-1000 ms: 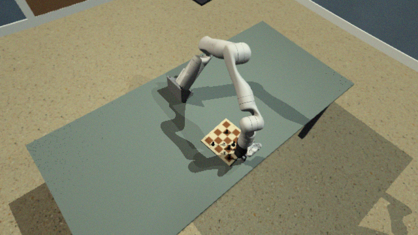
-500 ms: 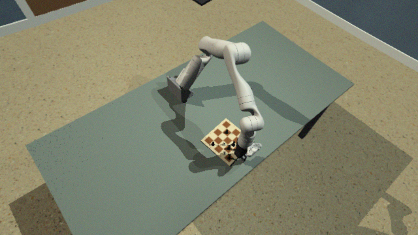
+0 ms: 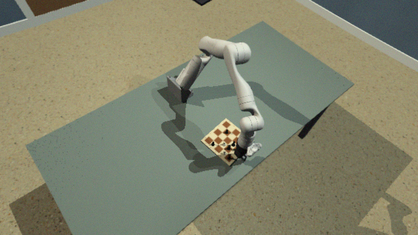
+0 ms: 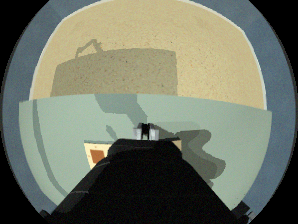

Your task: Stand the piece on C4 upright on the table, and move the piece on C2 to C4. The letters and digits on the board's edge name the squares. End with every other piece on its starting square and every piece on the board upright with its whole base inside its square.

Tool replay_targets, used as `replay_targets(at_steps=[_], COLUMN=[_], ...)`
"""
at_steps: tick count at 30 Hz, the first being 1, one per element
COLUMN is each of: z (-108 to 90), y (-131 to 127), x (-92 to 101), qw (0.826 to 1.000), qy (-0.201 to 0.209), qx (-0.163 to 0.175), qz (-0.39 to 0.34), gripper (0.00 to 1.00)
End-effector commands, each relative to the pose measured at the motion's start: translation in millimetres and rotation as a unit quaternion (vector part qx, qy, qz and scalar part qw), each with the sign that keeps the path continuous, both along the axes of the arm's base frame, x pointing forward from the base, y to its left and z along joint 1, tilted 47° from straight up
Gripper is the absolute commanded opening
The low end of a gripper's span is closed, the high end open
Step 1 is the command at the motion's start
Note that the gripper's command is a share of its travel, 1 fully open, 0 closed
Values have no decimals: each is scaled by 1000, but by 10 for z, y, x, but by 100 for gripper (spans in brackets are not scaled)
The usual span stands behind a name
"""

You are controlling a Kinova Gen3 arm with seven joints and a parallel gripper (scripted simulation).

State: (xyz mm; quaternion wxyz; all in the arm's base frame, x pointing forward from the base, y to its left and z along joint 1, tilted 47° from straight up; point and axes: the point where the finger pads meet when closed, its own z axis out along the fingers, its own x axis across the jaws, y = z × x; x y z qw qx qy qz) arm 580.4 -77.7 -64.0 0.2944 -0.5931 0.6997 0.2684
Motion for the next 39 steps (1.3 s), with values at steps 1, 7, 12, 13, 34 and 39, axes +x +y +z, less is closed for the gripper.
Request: replay_targets(at_steps=[1,7,12,13,34,39], z=[-16,-16,-18,-19,-46,-46], y=[-14,-14,-12,-10,20,20], x=[-8,-8,-9,-9,-2,-2], qw=[1000,1000,1000,1000,1000,1000], qy=[-2,-2,-2,-2,-2,-2], qx=[-4,-4,-4,-4,-4,-4], qz=[4,4,4,4,4,4], gripper=[0,0,0,0,0,0])
